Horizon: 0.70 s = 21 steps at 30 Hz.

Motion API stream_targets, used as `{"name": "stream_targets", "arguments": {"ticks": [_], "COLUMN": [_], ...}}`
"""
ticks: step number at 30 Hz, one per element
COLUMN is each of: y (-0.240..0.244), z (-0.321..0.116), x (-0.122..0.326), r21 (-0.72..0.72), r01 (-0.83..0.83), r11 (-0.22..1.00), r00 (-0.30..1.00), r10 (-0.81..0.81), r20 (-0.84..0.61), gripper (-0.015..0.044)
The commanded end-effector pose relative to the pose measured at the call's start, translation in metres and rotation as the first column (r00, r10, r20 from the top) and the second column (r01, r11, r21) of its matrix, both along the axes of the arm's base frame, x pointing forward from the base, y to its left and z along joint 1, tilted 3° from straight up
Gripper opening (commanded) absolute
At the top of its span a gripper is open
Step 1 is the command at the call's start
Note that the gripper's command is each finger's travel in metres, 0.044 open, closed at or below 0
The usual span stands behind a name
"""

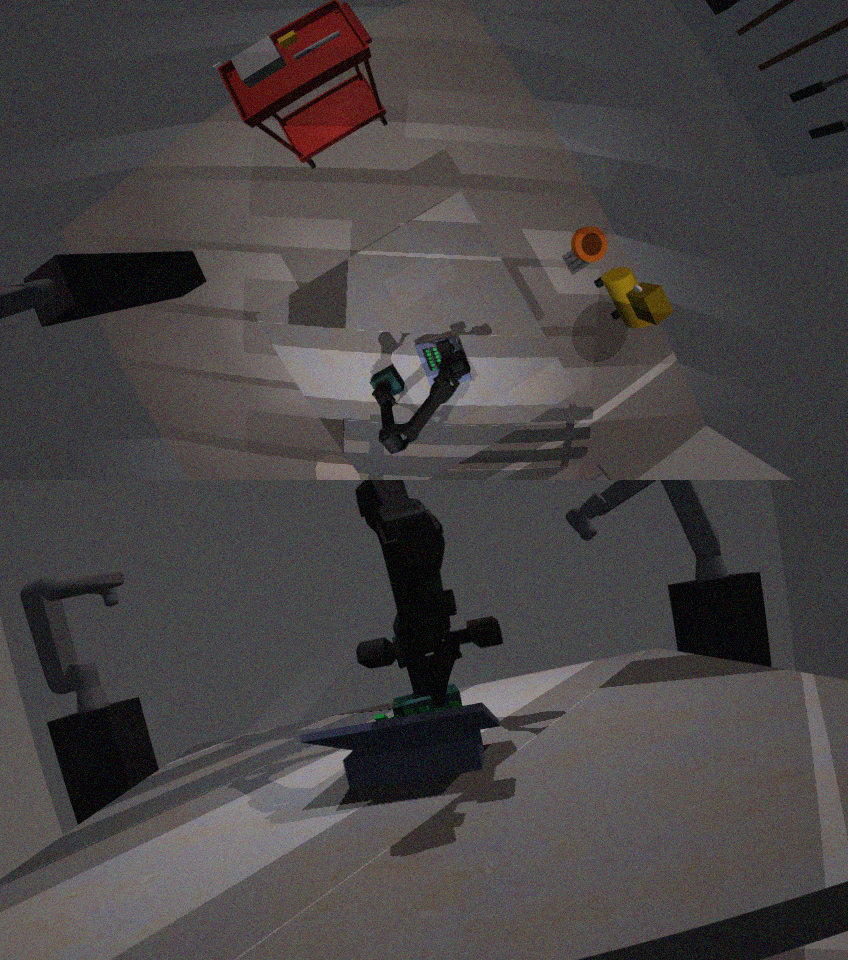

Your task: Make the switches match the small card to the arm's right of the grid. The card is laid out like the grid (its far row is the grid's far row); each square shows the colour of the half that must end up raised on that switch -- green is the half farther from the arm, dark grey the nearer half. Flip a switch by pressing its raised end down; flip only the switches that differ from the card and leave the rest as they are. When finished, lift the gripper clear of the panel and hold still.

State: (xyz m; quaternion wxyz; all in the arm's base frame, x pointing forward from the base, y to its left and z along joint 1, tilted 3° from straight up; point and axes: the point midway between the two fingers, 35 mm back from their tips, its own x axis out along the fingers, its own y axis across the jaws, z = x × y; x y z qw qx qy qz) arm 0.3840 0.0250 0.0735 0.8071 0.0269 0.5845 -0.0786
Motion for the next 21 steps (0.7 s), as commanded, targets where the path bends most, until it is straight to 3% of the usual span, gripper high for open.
{"name": "stream_targets", "arguments": {"ticks": [1,6,11,16,21], "y": [0.000,0.007,0.011,0.034,0.034], "z": [0.003,0.060,0.057,0.039,0.028], "x": [-0.001,-0.022,-0.028,-0.072,-0.069], "r21": [0.000,-0.001,-0.001,0.001,0.000], "r01": [0.000,-0.006,-0.006,-0.006,-0.007], "r11": [1.000,1.000,1.000,1.000,1.000], "r00": [1.000,1.000,1.000,1.000,1.000], "r10": [0.000,0.006,0.006,0.006,0.006], "r20": [0.001,0.024,0.024,0.020,0.029], "gripper": [0.0000,0.0000,0.0000,0.0000,0.0000]}}
